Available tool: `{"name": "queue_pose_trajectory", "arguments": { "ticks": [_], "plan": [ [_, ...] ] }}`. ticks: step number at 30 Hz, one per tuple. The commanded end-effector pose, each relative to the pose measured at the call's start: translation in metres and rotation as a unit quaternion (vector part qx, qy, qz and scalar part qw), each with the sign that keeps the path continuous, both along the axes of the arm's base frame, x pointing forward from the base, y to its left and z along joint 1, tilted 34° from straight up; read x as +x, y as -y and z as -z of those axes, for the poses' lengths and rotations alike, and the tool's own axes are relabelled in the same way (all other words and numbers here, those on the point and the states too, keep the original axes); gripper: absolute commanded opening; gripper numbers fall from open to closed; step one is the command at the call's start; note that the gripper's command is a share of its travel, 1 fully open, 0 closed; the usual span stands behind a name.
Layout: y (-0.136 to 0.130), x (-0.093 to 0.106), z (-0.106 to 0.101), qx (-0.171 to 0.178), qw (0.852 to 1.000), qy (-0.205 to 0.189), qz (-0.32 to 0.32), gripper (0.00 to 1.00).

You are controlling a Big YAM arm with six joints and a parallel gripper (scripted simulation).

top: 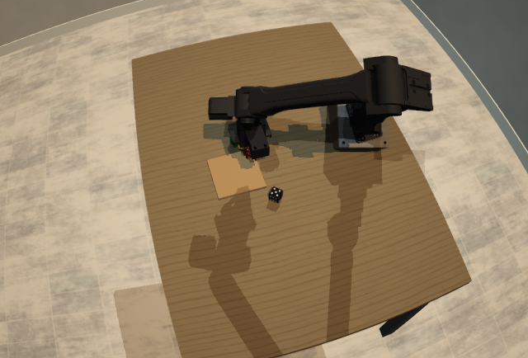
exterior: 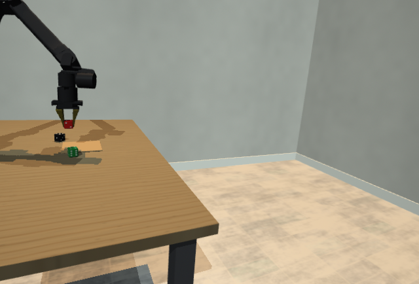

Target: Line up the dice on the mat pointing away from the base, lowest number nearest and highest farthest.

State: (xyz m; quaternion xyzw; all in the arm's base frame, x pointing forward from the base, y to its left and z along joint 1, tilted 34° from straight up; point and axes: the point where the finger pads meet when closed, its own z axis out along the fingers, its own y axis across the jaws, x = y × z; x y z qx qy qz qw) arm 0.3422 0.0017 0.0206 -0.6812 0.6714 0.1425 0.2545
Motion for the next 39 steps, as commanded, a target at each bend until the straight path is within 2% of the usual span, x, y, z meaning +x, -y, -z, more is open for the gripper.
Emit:
{"name": "queue_pose_trajectory", "arguments": {
  "ticks": [1, 9, 15, 17, 18, 22, 39],
  "plan": [
    [-0.008, 0.002, 0.011, 0.006, 1.0, -0.008, 0.005, 0.26],
    [-0.029, 0.006, 0.043, 0.005, 1.0, -0.009, 0.005, 0.26],
    [-0.039, 0.008, 0.059, 0.005, 1.0, -0.01, 0.005, 0.26],
    [-0.039, 0.008, 0.059, 0.005, 1.0, -0.01, 0.005, 0.26],
    [-0.035, 0.014, 0.059, 0.004, 1.0, -0.004, 0.011, 0.26],
    [-0.042, 0.01, 0.063, 0.004, 1.0, -0.008, 0.005, 0.26],
    [-0.039, 0.008, 0.063, 0.005, 1.0, -0.013, 0.008, 0.26]
  ]
}}
